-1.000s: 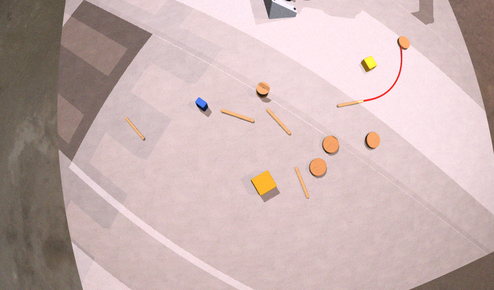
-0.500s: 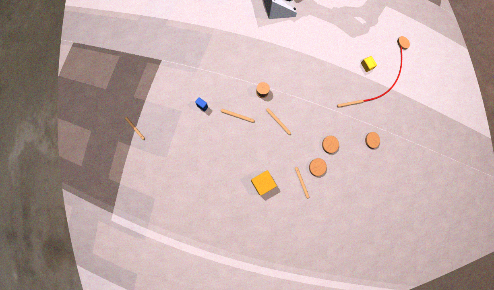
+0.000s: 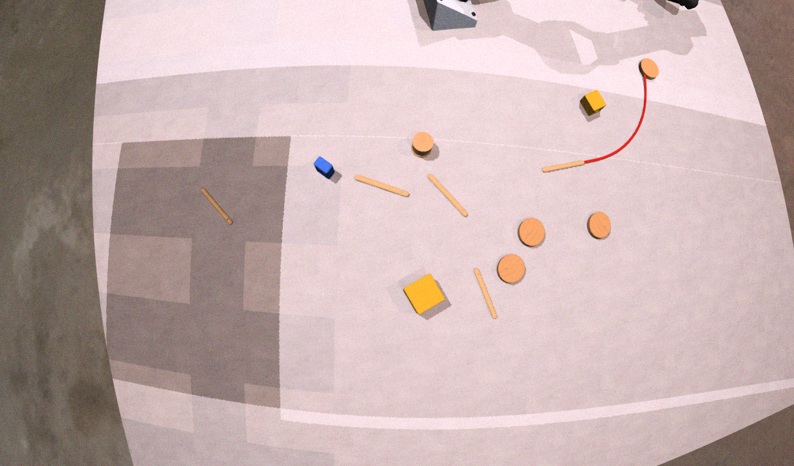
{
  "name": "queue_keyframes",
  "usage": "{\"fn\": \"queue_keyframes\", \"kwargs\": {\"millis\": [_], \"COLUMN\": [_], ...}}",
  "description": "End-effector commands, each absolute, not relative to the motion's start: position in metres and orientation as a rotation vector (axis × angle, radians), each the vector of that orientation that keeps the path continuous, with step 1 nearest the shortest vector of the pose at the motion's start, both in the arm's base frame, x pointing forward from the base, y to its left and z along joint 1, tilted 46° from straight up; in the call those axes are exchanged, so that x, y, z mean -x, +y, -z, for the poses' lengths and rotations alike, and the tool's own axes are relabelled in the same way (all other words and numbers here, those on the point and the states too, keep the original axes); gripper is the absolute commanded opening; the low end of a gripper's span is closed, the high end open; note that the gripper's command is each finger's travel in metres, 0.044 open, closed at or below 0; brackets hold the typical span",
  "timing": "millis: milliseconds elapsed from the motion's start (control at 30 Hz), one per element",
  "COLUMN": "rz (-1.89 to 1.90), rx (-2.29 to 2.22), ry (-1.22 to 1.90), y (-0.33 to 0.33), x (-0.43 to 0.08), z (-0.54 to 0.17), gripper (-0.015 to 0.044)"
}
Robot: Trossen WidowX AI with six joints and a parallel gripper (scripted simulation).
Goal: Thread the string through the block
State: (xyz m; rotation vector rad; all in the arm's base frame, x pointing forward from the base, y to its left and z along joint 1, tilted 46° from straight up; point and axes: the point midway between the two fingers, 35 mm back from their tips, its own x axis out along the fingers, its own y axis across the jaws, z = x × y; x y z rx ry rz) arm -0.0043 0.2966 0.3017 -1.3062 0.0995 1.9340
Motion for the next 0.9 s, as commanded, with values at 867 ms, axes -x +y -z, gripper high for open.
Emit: {"fn": "queue_keyframes", "kwargs": {"millis": [867], "rz": [-1.662], "rx": [1.171], "ry": [0.141], "y": [0.127], "x": [-0.237], "z": [-0.18], "gripper": [0.044]}}
